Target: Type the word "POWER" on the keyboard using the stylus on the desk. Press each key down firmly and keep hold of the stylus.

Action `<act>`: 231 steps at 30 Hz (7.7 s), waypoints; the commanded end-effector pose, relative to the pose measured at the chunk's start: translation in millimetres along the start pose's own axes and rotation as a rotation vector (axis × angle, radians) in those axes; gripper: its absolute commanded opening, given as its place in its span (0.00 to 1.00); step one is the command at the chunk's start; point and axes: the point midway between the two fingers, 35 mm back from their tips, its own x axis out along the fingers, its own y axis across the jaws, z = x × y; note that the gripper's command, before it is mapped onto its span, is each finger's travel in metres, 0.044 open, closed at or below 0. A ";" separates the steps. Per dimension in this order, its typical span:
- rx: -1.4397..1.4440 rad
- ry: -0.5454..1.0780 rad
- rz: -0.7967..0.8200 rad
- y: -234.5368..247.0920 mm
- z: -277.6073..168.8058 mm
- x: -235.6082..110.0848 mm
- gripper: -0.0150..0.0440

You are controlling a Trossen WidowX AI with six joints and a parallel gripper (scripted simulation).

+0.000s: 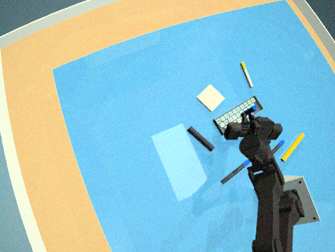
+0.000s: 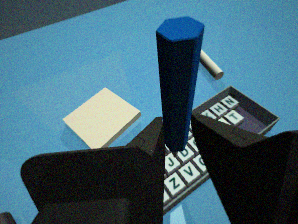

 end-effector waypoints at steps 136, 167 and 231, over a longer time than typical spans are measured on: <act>-0.009 -0.001 0.007 -33.3 13.4 26.3 0.39; -0.006 0.002 0.006 24.3 -0.8 -1.3 0.25; -0.004 0.002 0.010 36.5 -32.8 5.0 0.39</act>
